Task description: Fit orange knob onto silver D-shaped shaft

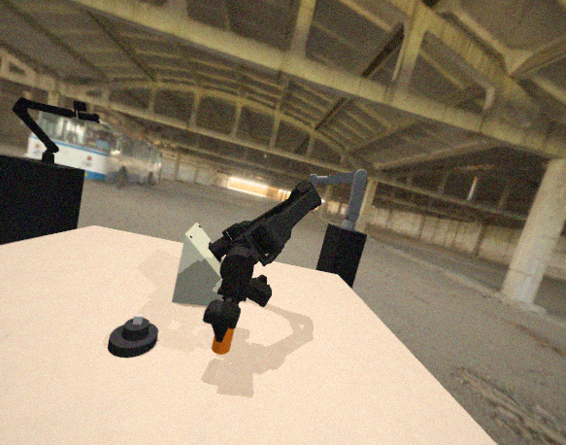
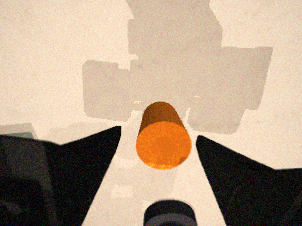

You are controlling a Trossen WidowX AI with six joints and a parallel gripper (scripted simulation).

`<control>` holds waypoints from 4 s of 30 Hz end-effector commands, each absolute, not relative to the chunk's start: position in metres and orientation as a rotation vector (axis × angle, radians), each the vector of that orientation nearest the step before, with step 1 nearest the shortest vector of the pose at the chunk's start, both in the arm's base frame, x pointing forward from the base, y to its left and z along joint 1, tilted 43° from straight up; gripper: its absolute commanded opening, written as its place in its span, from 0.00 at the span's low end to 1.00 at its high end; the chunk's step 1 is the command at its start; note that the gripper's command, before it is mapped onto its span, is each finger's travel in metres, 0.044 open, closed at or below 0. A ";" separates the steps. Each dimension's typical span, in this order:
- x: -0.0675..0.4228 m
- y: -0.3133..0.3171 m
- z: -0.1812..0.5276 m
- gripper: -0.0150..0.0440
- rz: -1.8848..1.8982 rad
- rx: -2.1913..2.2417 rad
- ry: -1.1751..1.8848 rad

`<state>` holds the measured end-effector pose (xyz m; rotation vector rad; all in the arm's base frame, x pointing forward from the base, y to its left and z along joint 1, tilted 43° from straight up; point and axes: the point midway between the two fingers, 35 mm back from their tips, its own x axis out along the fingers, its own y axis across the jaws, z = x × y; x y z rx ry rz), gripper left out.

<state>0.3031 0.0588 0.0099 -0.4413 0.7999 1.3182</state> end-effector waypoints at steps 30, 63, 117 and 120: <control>0.306 0.050 0.019 1.00 1.305 -0.451 0.787; 0.306 0.081 -0.012 0.82 1.307 -0.448 0.784; 0.310 -0.007 0.071 0.25 1.302 -0.455 0.792; 0.309 -0.014 0.078 0.25 1.303 -0.454 0.791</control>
